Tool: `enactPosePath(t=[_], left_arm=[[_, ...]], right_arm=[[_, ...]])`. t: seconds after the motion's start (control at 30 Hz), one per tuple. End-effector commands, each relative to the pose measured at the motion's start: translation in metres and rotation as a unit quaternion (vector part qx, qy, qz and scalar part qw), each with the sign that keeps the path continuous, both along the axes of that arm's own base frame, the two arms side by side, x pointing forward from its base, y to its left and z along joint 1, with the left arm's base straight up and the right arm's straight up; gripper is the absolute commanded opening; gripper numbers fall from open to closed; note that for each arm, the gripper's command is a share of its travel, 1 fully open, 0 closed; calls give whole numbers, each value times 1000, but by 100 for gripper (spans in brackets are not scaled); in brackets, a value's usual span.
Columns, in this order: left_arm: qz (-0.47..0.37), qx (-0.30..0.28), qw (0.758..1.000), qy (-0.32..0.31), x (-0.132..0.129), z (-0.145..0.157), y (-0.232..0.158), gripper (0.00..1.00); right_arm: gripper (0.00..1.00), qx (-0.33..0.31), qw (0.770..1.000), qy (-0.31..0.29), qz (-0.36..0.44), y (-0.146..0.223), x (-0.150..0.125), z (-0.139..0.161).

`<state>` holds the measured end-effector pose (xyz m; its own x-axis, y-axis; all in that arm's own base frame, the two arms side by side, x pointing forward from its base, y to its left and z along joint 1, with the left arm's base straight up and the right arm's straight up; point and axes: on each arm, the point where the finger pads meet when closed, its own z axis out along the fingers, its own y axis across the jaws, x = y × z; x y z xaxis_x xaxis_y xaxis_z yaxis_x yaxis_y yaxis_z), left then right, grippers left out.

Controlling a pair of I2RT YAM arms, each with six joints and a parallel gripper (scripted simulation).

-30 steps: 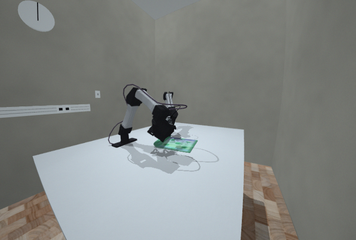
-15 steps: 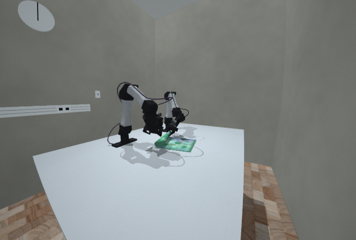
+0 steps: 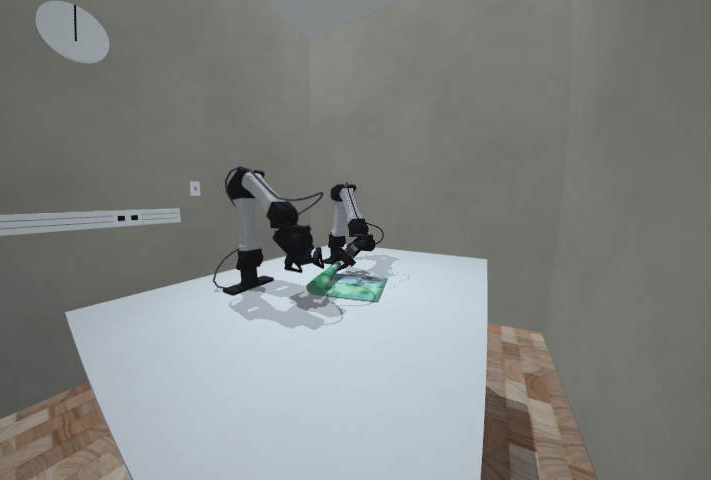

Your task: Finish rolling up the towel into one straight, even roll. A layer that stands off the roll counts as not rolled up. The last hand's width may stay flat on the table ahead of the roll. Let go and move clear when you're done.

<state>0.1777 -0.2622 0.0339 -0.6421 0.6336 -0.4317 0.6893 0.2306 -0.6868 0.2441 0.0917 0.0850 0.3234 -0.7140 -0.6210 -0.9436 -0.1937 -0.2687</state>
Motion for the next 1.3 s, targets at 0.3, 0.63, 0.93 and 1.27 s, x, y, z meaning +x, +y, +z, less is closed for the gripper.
enactPosePath(t=[0.3, 0.63, 0.93, 1.27], left_arm=[[-9, -22, 1000, 8, 2, -1, -5, 30], [-9, -22, 1000, 8, 2, -2, -5, 30], [-9, -22, 1000, 8, 2, -2, -5, 30], [-9, -22, 1000, 8, 2, -2, -5, 30]], right_arm=[[98, 8, 999, -38, 30, 4, 27, 9], [98, 8, 999, -38, 30, 4, 25, -24], [98, 8, 999, -38, 28, 5, 23, -55], [77, 8, 999, -38, 28, 6, 28, -61]])
